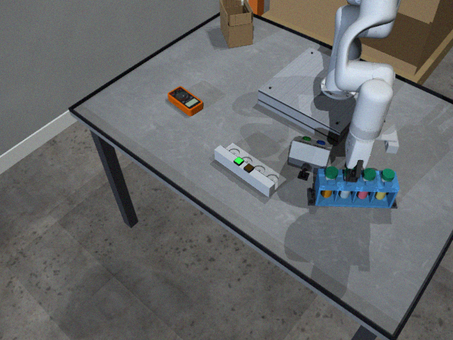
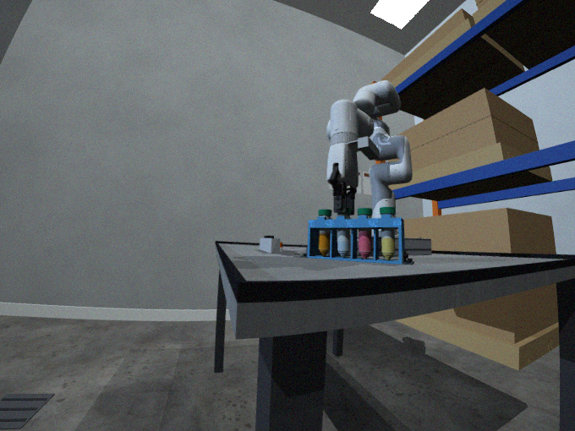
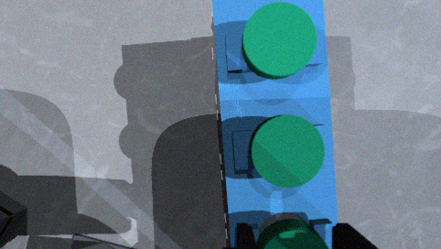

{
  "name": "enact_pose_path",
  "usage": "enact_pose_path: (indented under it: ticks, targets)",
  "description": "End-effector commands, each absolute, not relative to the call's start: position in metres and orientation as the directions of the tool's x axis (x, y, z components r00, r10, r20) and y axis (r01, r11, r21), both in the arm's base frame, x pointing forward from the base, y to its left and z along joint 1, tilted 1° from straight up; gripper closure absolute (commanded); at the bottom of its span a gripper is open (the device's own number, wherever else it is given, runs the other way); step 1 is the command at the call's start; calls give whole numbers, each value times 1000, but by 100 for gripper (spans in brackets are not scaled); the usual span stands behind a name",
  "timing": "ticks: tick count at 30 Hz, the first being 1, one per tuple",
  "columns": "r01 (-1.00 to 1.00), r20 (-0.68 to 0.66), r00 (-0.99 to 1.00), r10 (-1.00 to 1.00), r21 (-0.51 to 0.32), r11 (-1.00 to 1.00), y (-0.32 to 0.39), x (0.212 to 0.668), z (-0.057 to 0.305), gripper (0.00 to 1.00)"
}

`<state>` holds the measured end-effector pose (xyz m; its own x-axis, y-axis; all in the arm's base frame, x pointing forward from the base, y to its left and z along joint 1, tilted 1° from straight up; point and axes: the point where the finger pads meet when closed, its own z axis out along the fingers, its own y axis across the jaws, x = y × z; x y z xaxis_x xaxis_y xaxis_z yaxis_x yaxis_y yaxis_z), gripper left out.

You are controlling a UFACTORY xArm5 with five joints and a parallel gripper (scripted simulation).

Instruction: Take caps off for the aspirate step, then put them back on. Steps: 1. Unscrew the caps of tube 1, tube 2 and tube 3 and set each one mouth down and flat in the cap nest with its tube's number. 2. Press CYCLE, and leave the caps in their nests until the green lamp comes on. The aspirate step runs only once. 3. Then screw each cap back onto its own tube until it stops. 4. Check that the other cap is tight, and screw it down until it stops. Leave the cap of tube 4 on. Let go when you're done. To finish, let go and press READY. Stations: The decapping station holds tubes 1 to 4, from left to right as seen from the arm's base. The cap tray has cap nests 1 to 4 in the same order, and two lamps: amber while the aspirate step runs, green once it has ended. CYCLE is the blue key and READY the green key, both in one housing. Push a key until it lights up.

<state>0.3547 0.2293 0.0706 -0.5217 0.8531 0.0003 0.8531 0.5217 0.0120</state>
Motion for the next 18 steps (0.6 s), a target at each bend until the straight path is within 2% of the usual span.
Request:
enact_pose_path:
  ticks: [1,7,15,16,18]
  targets:
    - [704,10,-710,704,17,710,230,356,72,54]
    - [527,6,-850,527,19,850,230,356,72,54]
    - [527,6,-850,527,19,850,230,356,72,54]
    - [527,6,-850,527,19,850,230,356,72,100]
    - [527,6,-850,527,19,850,230,356,72,100]
